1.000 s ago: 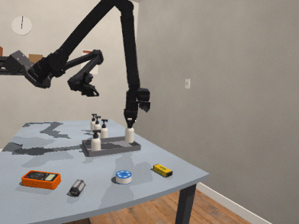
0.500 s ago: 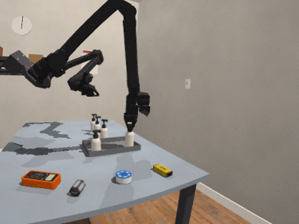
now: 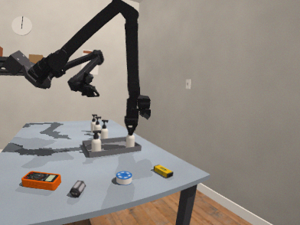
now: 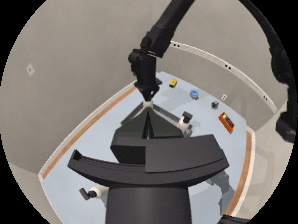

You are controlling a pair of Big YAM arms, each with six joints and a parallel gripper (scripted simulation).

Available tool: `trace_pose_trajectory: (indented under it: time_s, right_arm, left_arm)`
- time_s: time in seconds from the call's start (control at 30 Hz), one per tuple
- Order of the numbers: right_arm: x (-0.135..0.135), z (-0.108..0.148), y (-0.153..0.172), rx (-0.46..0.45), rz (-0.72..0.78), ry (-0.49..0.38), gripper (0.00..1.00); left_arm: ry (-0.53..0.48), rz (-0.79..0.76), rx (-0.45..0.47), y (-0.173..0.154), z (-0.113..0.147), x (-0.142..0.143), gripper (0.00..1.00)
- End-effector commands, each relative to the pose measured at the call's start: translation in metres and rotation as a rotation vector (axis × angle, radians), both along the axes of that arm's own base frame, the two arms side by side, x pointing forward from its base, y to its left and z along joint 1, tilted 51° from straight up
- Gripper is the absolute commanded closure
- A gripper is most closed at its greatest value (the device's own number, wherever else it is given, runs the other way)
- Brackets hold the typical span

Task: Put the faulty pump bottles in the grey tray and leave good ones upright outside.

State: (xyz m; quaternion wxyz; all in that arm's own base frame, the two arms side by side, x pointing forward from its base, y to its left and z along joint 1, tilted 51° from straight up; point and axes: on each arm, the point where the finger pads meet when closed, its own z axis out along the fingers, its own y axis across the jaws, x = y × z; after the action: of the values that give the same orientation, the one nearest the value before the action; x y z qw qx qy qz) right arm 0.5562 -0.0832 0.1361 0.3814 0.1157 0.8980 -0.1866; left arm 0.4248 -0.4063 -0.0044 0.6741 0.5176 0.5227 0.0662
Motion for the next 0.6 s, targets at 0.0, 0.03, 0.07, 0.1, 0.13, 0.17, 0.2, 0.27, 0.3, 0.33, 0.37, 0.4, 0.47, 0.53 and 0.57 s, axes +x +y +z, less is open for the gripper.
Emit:
trace_pose_trajectory:
  time_s: [0.0, 0.03, 0.07, 0.1, 0.13, 0.17, 0.2, 0.27, 0.3, 0.33, 0.37, 0.4, 0.47, 0.53, 0.57]
  right_arm:
    - [0.0088, 0.0082, -0.0046, -0.008, 0.002, -0.021, 0.78]
    - [0.0075, 0.0017, -0.0072, -0.006, -0.003, -0.006, 0.78]
    - [0.0074, 0.0019, -0.0066, -0.006, -0.003, -0.006, 0.78]
    - [0.0075, 0.0022, -0.0065, -0.006, -0.002, -0.006, 0.78]
    - [0.0075, 0.0036, -0.0059, -0.006, -0.001, -0.009, 0.78]
    - [0.0075, 0.0041, -0.0058, -0.006, -0.001, -0.010, 0.78]
    - [0.0097, 0.0029, -0.0060, -0.007, 0.002, -0.013, 0.78]
    - [0.0090, 0.0036, -0.0061, -0.006, 0.000, -0.012, 0.78]
    - [0.0086, 0.0054, -0.0061, -0.006, 0.000, -0.014, 0.78]
    - [0.0086, 0.0062, -0.0061, -0.006, 0.000, -0.015, 0.78]
    - [0.0086, 0.0065, -0.0061, -0.006, 0.000, -0.016, 0.78]
    - [0.0086, 0.0065, -0.0061, -0.006, 0.000, -0.016, 0.78]
    - [0.0086, 0.0065, -0.0061, -0.006, 0.000, -0.016, 0.78]
    - [0.0086, 0.0065, -0.0061, -0.006, 0.000, -0.016, 0.78]
    - [0.0086, 0.0065, -0.0061, -0.006, 0.000, -0.016, 0.66]
  left_arm:
    - [-0.011, -0.009, -0.009, -0.0045, 0.0030, -0.0020, 1.00]
    - [-0.011, -0.009, -0.009, -0.0045, 0.0030, -0.0020, 1.00]
    - [-0.011, -0.009, -0.009, -0.0045, 0.0030, -0.0020, 1.00]
    - [-0.011, -0.009, -0.009, -0.0045, 0.0030, -0.0020, 1.00]
    - [-0.011, -0.009, -0.009, -0.0045, 0.0030, -0.0020, 1.00]
    - [-0.011, -0.009, -0.009, -0.0045, 0.0030, -0.0020, 1.00]
    - [-0.011, -0.009, -0.009, -0.0045, 0.0030, -0.0020, 1.00]
    - [-0.011, -0.009, -0.009, -0.0045, 0.0030, -0.0020, 1.00]
    - [-0.011, -0.009, -0.009, -0.0045, 0.0030, -0.0020, 1.00]
    - [-0.011, -0.009, -0.009, -0.0045, 0.0030, -0.0020, 1.00]
    - [-0.011, -0.009, -0.009, -0.0045, 0.0030, -0.0020, 1.00]
    - [-0.011, -0.009, -0.009, -0.0045, 0.0030, -0.0020, 1.00]
    - [-0.011, -0.009, -0.009, -0.0045, 0.0030, -0.0020, 1.00]
    - [-0.011, -0.009, -0.009, -0.0045, 0.0030, -0.0020, 1.00]
    - [-0.011, -0.009, -0.009, -0.0045, 0.0030, -0.0020, 1.00]
